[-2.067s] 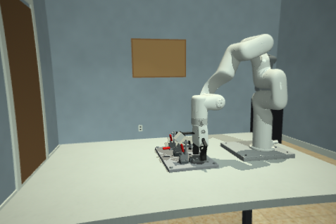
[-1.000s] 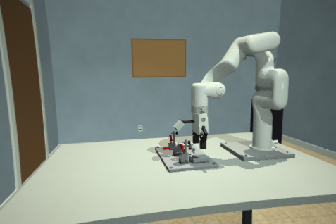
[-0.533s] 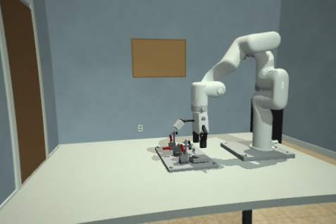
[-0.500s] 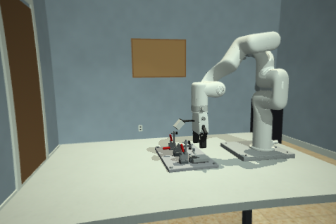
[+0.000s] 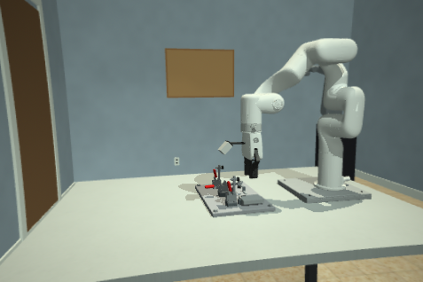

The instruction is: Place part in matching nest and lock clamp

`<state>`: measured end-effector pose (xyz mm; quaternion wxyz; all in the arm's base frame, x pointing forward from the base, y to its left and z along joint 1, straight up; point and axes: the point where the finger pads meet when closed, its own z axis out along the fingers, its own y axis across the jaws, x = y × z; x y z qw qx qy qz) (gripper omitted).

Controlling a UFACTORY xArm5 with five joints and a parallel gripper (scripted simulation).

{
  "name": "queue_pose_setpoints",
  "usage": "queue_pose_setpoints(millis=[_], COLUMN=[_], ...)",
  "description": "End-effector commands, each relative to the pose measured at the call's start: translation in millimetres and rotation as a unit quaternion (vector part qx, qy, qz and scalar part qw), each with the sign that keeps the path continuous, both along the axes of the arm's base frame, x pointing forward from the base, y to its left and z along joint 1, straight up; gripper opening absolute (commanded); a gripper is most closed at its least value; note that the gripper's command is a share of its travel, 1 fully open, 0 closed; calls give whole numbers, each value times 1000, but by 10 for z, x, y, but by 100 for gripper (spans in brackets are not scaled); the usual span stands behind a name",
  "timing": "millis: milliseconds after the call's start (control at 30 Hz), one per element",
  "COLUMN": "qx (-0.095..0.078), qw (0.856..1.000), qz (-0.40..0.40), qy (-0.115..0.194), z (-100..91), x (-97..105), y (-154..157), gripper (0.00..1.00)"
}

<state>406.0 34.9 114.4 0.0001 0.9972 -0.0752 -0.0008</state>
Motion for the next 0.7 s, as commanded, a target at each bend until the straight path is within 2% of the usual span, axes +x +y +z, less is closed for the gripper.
queue_pose_setpoints(millis=[0,233,667], qx=[0,0,0], qw=[1000,1000,1000], qz=[0,0,0], qy=[-2,-2,-2], z=[481,774,793], x=[8,8,76], y=[1,1,-10], gripper=[47,47,47])
